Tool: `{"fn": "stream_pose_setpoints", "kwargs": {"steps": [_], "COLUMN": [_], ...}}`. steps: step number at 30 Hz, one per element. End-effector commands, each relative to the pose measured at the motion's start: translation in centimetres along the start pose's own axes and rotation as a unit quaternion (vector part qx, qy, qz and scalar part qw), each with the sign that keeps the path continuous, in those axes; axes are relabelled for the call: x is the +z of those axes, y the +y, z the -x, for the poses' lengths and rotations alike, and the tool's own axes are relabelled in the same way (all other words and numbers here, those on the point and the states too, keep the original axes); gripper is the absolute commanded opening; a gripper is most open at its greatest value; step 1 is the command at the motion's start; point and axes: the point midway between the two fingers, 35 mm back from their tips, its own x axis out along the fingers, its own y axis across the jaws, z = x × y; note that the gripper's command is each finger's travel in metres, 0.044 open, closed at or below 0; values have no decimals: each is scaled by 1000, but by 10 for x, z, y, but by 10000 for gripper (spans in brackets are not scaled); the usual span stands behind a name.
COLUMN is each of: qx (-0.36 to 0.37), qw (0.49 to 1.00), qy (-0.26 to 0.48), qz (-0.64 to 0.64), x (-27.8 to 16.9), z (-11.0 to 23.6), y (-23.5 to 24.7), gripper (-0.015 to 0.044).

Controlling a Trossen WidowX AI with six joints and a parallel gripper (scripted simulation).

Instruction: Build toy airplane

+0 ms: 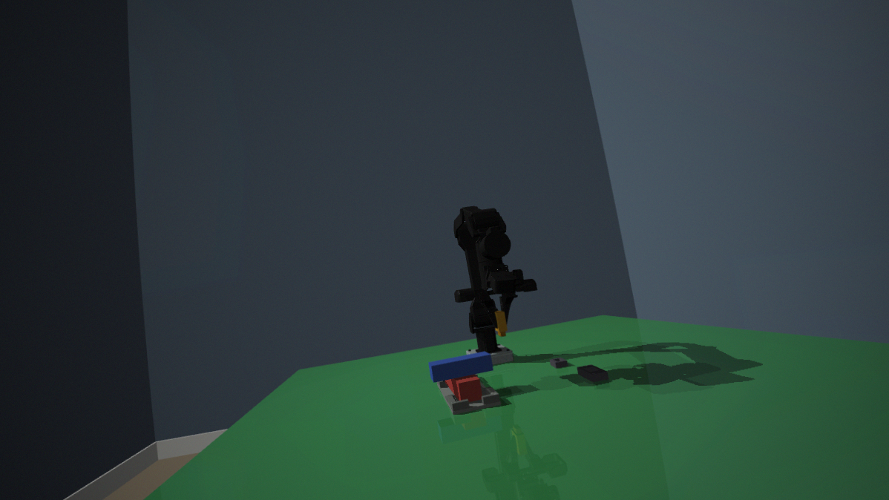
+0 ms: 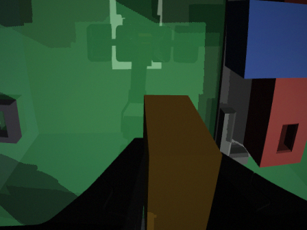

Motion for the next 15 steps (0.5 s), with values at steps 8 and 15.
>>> {"fn": "stream_pose_setpoints", "kwargs": {"steps": [8,15], "qx": [1,0], "qw": [1000,1000], "qy": [0,0], "qz": [9,14], "x": [-4,-10], "z": [-7,-11], "y": [-33,-55], "gripper": [0,0]}}
